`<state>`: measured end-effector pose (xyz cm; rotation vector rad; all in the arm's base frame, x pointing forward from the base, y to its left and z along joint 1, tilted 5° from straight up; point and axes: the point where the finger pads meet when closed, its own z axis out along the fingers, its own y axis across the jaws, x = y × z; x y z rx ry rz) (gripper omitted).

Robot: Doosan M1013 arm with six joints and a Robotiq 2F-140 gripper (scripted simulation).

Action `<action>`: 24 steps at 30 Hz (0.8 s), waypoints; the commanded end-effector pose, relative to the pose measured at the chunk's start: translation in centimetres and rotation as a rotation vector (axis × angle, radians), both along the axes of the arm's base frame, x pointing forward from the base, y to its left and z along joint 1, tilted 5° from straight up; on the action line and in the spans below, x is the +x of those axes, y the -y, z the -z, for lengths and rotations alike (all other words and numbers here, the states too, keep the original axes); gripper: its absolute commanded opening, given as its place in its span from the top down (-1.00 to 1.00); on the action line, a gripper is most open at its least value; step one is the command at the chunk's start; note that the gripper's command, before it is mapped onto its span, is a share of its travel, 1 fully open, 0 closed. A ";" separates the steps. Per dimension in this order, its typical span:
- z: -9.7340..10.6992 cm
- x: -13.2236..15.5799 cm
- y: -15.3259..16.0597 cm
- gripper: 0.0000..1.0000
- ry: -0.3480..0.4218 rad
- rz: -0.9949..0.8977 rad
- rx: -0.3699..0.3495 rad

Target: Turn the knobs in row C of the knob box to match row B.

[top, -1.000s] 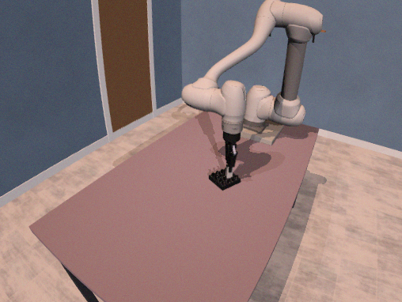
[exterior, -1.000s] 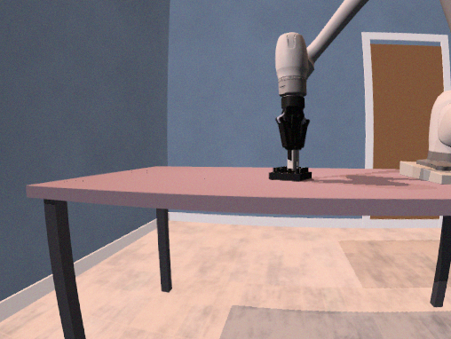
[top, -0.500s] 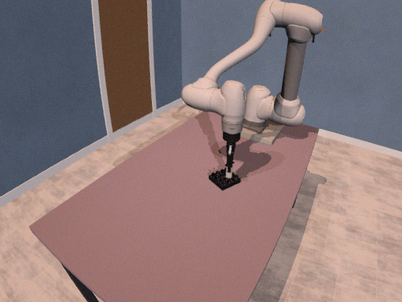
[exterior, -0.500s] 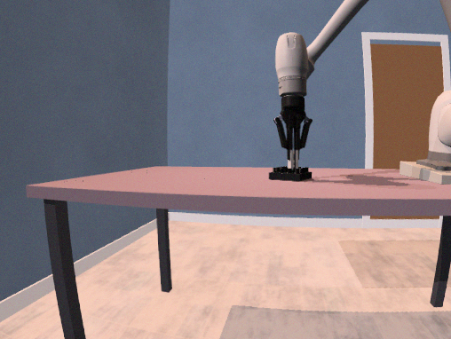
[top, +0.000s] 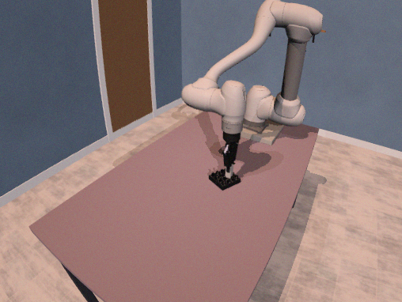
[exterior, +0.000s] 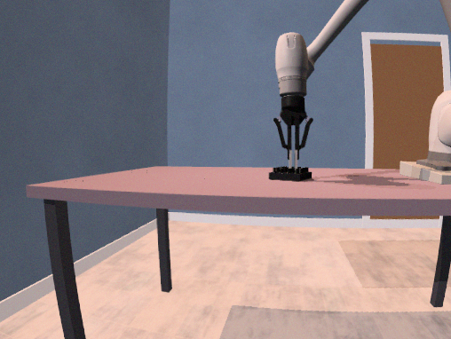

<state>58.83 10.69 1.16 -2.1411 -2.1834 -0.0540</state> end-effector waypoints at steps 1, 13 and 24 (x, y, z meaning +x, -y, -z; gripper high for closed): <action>0.0 0.0 0.0 0.90 -0.007 0.087 -0.008; 0.0 0.0 0.0 0.90 -0.023 0.286 -0.014; 0.0 0.0 0.0 0.90 -0.033 0.408 -0.019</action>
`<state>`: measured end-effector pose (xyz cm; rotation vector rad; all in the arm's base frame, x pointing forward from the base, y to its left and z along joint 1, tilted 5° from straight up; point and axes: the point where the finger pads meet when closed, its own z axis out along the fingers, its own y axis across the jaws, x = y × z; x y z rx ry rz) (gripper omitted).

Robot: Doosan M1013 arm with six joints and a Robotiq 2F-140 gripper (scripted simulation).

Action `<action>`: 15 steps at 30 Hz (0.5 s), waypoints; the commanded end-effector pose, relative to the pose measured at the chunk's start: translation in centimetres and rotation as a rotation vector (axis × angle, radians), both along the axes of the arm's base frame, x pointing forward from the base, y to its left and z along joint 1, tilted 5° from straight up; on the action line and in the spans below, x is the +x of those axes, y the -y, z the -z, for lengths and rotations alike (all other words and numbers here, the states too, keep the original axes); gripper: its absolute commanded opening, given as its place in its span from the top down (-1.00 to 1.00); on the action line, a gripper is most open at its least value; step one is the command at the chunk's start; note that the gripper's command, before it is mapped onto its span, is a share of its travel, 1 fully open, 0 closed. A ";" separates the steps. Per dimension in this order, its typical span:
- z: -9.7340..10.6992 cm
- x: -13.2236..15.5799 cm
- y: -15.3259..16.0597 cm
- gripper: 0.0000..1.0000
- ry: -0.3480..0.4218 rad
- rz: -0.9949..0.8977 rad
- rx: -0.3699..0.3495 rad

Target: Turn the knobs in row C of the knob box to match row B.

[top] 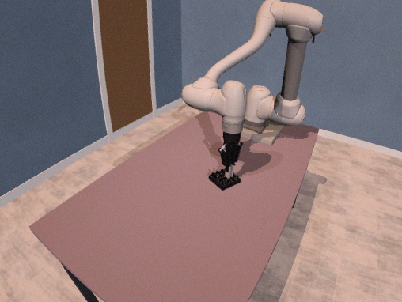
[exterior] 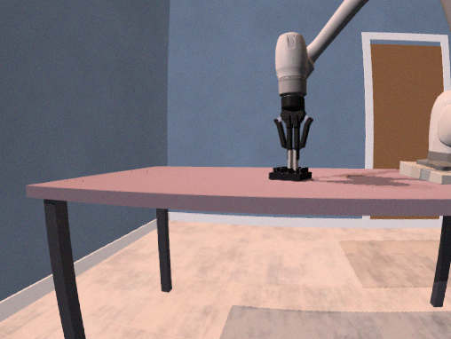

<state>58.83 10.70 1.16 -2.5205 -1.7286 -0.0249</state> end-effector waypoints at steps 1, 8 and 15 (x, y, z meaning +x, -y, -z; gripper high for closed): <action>0.0 0.0 0.0 0.90 -0.002 0.031 -0.002; 0.0 0.0 0.0 0.90 -0.006 0.082 -0.003; 0.0 0.0 0.0 0.90 -0.008 0.099 -0.004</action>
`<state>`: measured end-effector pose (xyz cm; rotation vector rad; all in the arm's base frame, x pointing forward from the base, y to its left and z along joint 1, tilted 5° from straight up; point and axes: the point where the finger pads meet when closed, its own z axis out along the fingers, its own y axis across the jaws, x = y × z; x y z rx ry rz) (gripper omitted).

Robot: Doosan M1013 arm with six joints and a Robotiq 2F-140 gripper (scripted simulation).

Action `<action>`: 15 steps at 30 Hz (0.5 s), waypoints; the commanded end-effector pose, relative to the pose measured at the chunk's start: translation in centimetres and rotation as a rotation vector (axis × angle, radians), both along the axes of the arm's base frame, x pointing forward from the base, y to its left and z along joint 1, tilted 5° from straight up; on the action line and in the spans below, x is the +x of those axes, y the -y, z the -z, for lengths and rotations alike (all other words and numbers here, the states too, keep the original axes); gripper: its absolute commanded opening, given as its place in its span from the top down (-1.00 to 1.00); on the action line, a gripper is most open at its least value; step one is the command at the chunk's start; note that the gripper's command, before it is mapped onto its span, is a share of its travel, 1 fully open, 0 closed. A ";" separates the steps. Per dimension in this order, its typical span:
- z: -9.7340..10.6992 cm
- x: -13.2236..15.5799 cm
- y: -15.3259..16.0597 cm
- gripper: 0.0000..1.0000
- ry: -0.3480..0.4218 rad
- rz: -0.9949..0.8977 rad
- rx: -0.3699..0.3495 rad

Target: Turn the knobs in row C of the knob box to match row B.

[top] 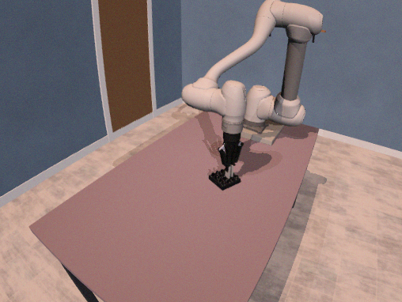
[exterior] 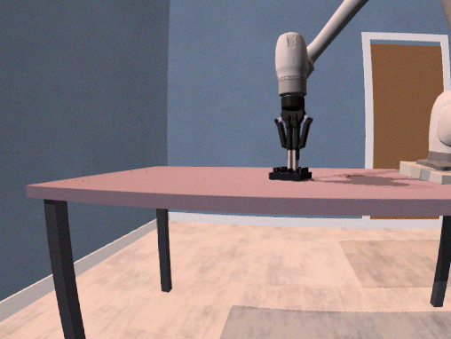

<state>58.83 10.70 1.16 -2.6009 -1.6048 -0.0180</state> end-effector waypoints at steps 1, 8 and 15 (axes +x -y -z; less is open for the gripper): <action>0.0 0.0 0.0 0.90 0.000 0.005 0.000; 0.0 0.0 0.0 0.90 -0.001 0.010 0.000; 0.0 0.0 0.0 0.90 -0.001 0.010 0.000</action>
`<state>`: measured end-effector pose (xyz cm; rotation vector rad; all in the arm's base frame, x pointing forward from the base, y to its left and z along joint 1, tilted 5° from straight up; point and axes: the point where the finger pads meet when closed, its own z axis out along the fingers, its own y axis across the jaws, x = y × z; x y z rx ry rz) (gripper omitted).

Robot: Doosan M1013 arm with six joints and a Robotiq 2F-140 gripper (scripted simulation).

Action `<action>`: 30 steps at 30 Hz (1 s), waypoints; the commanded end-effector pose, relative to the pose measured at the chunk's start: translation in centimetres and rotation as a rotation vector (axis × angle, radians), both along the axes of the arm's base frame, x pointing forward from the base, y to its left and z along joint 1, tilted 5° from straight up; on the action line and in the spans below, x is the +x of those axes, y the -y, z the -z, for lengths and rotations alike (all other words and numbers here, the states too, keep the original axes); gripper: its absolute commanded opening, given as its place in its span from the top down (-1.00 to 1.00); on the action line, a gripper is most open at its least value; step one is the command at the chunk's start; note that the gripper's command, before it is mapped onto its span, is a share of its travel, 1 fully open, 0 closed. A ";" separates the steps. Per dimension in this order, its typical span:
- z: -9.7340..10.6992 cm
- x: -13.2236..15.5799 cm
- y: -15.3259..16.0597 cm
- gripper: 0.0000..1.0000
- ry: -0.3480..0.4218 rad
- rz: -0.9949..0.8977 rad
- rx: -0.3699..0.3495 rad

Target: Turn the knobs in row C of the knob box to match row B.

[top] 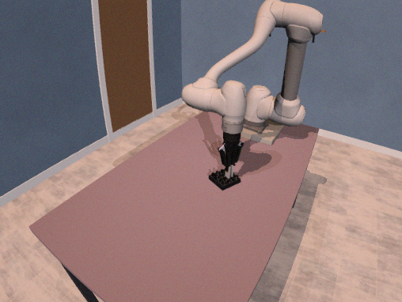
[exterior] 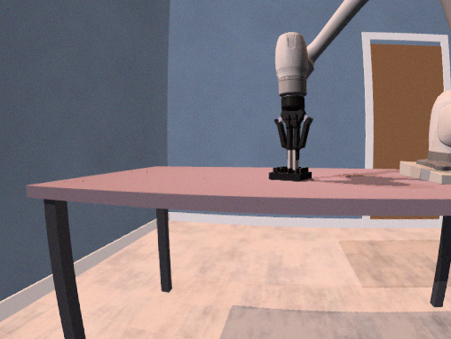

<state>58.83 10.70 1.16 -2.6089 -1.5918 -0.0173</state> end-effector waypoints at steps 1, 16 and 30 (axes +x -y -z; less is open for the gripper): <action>0.0 0.0 0.0 0.90 0.000 0.000 0.000; 0.0 0.0 0.0 0.77 0.000 0.000 0.000; -0.2 0.0 0.0 0.77 0.000 0.000 0.000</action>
